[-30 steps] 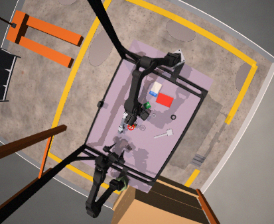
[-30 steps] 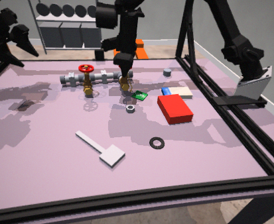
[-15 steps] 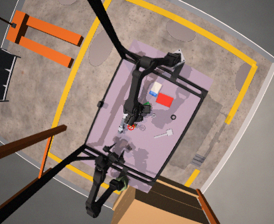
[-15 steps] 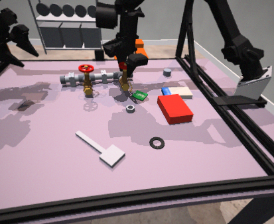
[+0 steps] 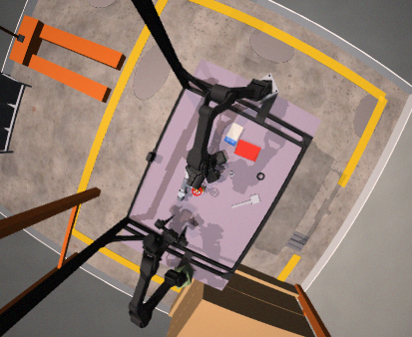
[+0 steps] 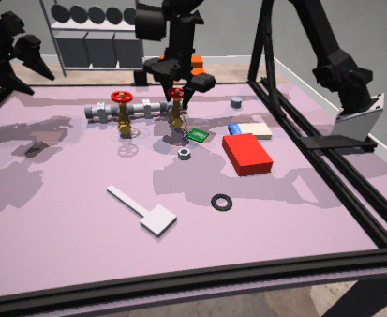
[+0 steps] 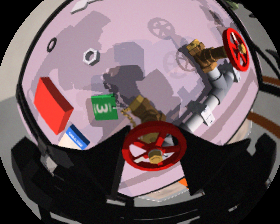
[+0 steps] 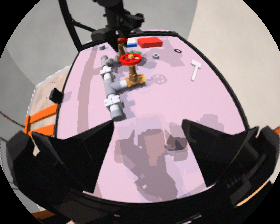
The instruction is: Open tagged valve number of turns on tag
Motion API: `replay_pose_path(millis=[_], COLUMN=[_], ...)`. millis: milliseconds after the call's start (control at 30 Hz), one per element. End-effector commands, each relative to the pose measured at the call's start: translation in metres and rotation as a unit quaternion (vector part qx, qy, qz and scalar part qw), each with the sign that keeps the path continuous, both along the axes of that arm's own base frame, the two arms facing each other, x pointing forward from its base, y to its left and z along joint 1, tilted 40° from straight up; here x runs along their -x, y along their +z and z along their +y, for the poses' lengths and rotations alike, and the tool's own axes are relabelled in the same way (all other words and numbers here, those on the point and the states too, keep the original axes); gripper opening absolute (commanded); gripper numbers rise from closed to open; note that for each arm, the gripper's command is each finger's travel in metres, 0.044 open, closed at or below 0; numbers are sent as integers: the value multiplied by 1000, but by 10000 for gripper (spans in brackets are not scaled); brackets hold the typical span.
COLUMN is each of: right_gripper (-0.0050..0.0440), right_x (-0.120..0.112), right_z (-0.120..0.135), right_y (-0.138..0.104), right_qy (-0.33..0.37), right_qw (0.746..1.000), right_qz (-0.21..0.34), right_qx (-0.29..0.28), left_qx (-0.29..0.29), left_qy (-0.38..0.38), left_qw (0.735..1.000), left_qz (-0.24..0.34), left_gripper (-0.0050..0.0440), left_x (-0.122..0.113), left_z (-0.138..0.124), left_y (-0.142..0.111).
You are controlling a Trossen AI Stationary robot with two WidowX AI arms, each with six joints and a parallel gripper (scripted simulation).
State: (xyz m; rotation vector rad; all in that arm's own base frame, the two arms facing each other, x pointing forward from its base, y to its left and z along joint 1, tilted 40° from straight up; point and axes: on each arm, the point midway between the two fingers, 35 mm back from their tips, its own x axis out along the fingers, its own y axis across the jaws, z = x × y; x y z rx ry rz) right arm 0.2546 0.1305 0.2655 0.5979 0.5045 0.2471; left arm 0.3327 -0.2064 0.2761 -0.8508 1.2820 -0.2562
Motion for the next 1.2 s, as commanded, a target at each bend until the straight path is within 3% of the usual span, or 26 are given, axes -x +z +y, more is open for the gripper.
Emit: replay_pose_path(millis=[0,100,167,500,600,667,733,967,1167], right_gripper=[400,400,400,400,400,400,400,400,400], right_x=[0,0,0,0,0,0,0,0,0], right_z=[0,0,0,0,0,0,0,0,0], right_y=[0,0,0,0,0,0,0,0,0], right_qy=[0,0,0,0,0,0,0,0,0], right_qw=[1000,1000,1000,1000,1000,1000,1000,1000,1000], right_qz=[0,0,0,0,0,0,0,0,0], right_qx=[0,0,0,0,0,0,0,0,0], left_qx=[-1,-1,-1,-1,-10,-36,-36,-97,-139], left_qy=[-2,-2,-2,-2,-25,-87,-87,-235,-335], left_qw=[1000,1000,1000,1000,999,993,993,947,890], left_qz=[-2,-2,-2,-2,-20,-72,-72,-195,-277], left_gripper=[96,168,168,400,400,400,400,400,400], left_x=[0,0,0,0,0,0,0,0,0], left_z=[0,0,0,0,0,0,0,0,0], left_y=[0,0,0,0,0,0,0,0,0])
